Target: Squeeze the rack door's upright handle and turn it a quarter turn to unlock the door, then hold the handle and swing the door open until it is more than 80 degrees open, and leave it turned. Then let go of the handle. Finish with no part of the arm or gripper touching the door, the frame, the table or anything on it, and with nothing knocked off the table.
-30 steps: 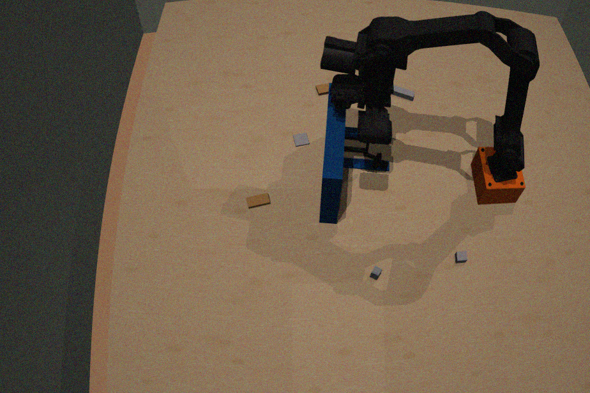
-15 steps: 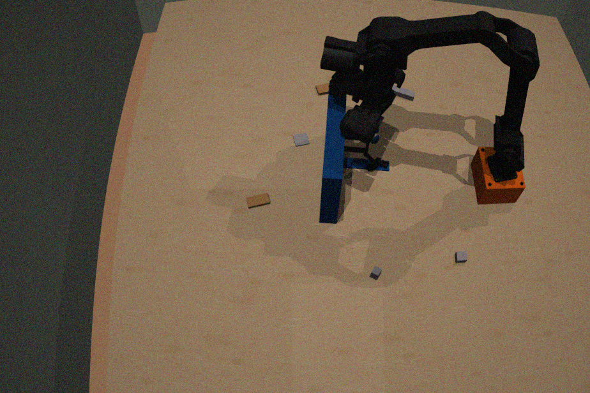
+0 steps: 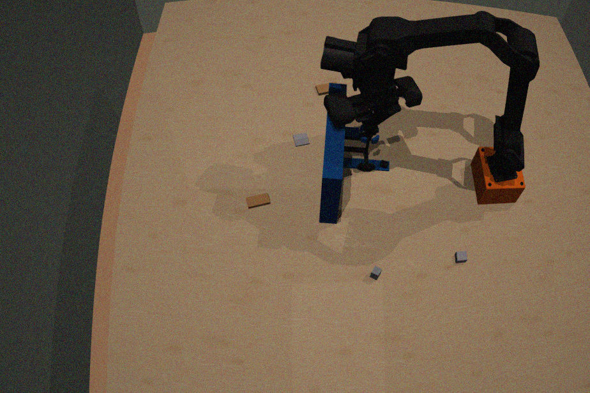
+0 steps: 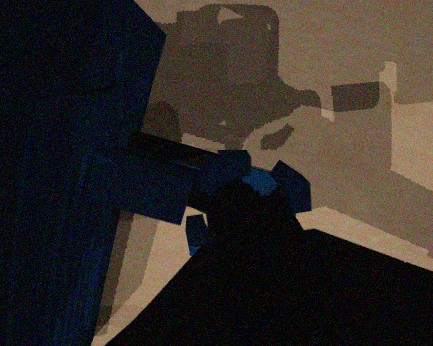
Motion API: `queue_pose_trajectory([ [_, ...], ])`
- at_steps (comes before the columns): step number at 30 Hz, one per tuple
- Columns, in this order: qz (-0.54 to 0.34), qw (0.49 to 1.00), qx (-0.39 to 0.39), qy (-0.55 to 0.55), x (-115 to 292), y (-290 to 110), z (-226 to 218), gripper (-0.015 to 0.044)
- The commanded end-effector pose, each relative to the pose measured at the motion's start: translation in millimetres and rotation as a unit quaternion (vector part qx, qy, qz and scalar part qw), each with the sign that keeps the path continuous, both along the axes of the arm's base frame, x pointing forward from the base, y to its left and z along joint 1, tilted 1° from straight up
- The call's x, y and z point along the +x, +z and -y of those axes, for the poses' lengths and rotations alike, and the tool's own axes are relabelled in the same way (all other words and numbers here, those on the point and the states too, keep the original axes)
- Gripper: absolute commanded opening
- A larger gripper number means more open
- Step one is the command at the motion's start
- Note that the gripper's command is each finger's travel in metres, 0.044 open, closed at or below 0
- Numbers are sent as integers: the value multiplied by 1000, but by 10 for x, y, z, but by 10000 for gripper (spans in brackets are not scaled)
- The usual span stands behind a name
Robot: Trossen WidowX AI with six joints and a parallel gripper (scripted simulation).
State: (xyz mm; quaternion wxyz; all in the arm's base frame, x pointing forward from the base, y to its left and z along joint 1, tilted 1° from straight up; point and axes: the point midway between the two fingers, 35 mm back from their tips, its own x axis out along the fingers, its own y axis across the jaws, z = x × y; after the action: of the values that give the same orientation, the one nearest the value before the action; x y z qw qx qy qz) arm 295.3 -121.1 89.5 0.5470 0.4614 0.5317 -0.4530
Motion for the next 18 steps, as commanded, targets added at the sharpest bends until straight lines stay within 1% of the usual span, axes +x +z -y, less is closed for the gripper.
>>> queue_pose_trajectory([
  [1,-1,995,5,-102,1,-18,-6,15],
  [6,-1,975,8,-223,1,-18,-6,15],
  [12,0,933,11,-360,1,-18,-6,15],
  [18,0,927,11,-375,1,-18,-6,15],
])
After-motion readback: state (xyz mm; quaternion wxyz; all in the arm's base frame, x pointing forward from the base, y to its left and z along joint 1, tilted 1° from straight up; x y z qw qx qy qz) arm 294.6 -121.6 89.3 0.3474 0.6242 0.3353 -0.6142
